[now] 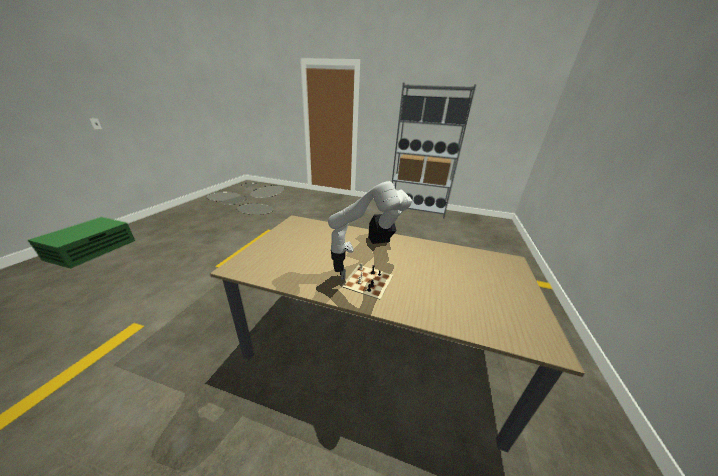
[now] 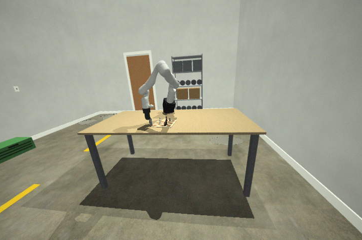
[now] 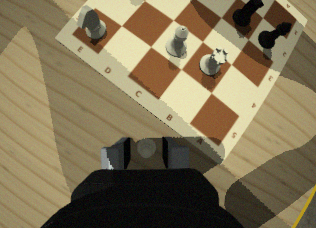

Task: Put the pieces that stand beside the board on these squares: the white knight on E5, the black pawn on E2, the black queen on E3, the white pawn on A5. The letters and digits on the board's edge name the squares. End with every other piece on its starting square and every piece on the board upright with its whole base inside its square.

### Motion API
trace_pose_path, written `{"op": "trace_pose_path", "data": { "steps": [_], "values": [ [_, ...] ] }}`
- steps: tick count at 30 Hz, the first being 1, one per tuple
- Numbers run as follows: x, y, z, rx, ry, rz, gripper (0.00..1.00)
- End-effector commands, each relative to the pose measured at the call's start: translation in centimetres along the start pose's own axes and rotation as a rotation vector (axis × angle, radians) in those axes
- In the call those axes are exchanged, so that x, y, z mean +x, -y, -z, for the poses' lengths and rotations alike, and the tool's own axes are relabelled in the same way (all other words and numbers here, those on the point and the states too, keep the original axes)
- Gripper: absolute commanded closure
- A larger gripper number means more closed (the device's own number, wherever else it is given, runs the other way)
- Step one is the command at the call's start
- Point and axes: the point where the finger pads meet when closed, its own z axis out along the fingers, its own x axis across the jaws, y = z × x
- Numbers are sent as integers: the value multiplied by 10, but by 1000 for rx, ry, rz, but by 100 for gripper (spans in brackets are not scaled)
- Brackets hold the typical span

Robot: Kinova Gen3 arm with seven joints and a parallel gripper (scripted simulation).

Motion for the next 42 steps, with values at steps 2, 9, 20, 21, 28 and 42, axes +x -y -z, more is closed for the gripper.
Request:
{"op": "trace_pose_path", "data": {
  "steps": [2, 9, 20, 21, 28, 42],
  "values": [
    [0, -1, 1, -2, 0, 0, 32],
    [0, -1, 1, -2, 0, 0, 32],
    [0, -1, 1, -2, 0, 0, 100],
    [0, -1, 1, -2, 0, 0, 100],
    [0, -1, 1, -2, 0, 0, 100],
    [0, -1, 1, -2, 0, 0, 100]
  ]
}}
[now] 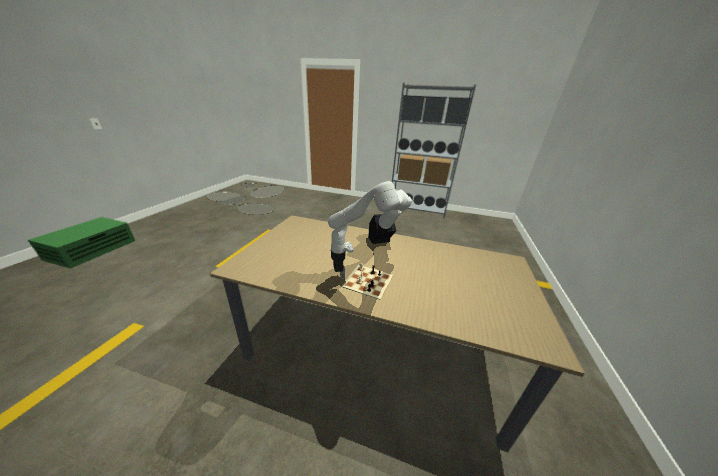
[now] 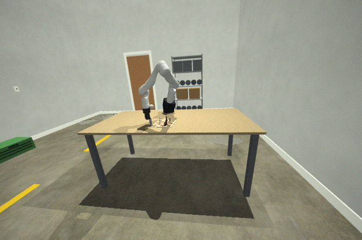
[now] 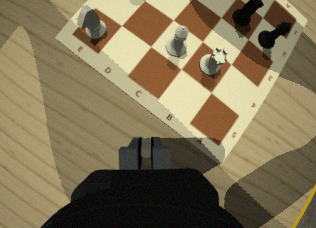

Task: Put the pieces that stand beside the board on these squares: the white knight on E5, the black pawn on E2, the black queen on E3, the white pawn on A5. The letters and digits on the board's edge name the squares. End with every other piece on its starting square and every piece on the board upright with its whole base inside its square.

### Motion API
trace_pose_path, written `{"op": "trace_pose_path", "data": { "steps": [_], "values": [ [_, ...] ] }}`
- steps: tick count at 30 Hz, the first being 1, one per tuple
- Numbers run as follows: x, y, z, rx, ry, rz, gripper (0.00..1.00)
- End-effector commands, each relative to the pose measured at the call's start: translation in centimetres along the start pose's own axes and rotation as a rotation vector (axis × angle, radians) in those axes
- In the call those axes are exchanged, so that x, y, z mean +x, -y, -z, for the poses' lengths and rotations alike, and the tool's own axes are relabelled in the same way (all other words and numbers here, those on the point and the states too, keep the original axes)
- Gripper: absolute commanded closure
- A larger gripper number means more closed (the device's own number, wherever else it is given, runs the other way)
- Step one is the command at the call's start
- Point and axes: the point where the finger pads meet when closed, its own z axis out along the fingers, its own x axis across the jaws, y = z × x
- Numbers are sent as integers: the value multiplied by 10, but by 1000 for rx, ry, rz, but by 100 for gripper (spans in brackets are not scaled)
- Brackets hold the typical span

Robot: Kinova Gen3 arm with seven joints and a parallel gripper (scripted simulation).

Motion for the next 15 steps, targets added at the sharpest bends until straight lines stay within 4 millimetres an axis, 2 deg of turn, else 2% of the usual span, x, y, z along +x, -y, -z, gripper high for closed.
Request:
{"op": "trace_pose_path", "data": {
  "steps": [1, 11, 15],
  "values": [
    [0, 0, 0, -1, 0, 0, 100],
    [0, 0, 1, -1, 0, 0, 100],
    [0, 0, 7, -1, 0, 0, 100]
  ]
}}
